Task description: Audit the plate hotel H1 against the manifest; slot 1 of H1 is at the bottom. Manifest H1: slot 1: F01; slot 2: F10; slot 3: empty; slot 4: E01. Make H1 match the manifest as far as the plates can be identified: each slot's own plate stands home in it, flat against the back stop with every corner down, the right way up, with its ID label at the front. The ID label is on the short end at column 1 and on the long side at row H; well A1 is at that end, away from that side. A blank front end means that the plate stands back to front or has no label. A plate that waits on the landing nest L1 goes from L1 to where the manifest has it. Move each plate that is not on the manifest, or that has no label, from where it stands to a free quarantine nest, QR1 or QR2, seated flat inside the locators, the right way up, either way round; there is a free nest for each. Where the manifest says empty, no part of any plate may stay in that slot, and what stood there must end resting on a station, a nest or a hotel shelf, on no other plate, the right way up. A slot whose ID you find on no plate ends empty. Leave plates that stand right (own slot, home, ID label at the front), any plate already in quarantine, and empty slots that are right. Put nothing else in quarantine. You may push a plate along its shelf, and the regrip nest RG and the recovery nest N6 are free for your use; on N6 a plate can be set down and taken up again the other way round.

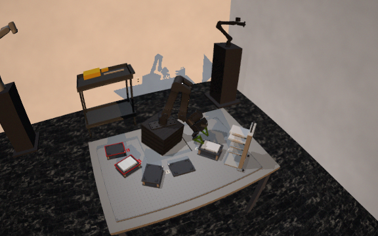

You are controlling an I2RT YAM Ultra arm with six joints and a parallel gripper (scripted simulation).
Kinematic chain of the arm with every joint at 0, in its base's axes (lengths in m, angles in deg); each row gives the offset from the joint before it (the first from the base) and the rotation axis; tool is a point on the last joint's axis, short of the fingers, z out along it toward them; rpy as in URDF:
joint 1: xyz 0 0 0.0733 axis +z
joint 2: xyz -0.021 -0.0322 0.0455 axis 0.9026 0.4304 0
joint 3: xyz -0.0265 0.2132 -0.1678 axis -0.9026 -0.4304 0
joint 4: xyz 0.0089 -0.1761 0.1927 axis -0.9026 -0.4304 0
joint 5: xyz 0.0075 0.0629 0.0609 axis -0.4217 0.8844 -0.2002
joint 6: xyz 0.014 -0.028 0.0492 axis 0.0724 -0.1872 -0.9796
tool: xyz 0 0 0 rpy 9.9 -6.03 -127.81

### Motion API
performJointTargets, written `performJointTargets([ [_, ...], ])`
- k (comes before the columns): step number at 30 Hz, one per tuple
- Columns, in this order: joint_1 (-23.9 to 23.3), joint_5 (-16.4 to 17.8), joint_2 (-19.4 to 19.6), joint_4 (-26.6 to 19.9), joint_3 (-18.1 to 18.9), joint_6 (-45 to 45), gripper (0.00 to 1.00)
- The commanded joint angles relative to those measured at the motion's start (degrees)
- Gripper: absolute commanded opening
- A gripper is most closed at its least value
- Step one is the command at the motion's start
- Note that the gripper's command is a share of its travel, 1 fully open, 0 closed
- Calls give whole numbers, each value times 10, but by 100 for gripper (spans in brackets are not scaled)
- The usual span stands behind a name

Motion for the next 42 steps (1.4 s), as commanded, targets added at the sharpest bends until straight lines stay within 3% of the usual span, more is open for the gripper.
performJointTargets([
  [1, 1, -3, -28, -33, 0, -2, 100],
  [7, 3, -4, -61, -67, 1, -3, 100],
  [22, 10, -10, -195, -213, 12, -8, 100],
  [24, 10, -10, -195, -213, 12, -8, 100],
  [36, 17, -15, -315, -369, 47, -12, 100],
  [42, 19, -17, -346, -415, 61, -14, 100],
])
